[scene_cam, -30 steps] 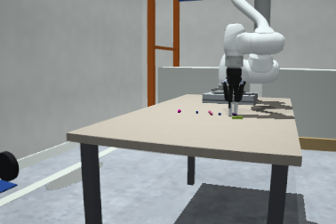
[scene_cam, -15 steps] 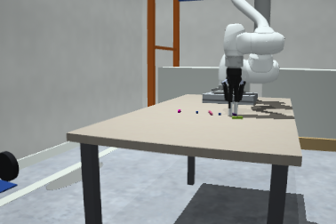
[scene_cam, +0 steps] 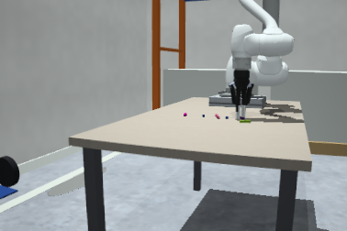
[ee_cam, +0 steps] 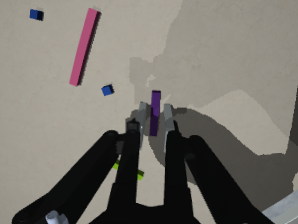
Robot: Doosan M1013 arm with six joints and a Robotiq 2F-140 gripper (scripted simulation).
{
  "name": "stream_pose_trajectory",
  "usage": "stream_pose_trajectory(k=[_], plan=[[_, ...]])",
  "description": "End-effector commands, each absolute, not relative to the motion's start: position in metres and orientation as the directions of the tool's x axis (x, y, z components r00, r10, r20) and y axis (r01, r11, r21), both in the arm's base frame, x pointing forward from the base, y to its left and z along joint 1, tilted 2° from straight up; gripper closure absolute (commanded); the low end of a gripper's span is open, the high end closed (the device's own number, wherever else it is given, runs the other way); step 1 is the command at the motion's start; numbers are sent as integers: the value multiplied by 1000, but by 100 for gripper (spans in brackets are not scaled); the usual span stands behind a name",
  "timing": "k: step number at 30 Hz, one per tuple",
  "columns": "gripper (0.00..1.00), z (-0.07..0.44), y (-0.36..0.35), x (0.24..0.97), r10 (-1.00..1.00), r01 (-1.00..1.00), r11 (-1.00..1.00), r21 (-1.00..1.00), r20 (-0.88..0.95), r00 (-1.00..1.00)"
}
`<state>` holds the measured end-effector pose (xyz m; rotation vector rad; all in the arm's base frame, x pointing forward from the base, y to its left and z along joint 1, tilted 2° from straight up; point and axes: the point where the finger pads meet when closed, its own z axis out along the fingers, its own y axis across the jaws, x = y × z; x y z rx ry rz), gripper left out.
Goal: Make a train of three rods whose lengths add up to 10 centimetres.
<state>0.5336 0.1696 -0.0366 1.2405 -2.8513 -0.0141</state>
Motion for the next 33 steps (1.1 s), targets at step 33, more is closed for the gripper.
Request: stream_pose_trajectory(k=[33], plan=[[97,-36,170,534,-732,-731,682,21,26,-681]])
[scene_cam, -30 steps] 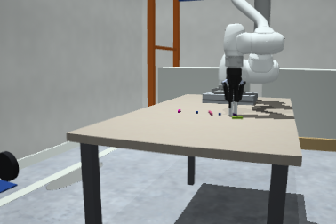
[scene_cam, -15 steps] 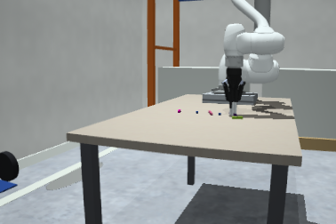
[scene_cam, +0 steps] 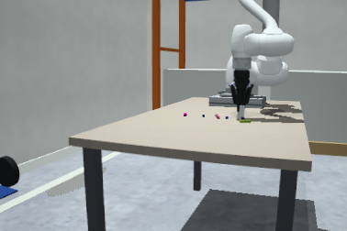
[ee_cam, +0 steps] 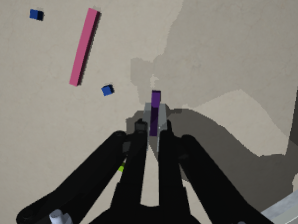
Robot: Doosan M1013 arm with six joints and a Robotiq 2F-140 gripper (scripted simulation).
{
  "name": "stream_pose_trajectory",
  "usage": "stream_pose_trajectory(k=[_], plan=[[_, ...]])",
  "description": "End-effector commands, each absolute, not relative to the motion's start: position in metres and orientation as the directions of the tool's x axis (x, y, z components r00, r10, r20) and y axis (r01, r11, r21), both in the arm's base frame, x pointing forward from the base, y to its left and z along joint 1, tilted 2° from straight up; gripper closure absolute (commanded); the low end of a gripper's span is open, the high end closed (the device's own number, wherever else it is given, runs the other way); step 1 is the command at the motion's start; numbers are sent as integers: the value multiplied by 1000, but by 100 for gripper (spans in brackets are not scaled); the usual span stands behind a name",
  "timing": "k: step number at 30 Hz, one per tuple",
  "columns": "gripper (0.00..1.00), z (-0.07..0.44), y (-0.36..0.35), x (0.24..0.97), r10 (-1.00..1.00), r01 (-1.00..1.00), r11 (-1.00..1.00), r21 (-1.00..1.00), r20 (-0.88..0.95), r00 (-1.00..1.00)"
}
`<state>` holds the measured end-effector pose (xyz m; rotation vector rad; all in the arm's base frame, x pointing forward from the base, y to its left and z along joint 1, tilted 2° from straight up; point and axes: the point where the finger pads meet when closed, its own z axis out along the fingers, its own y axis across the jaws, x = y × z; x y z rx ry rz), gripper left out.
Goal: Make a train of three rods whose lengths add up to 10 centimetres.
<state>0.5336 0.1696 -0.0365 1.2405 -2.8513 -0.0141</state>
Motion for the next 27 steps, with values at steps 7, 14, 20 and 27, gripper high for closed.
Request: stream_pose_trajectory(k=[7,14,20,27], plan=[[97,-36,170,534,-732,-731,682,21,26,-681],[97,-11,170,534,-732,-731,682,21,26,-681],[97,33,170,536,-732,-731,682,21,26,-681],[97,59,170,537,-732,-731,682,21,26,-681]])
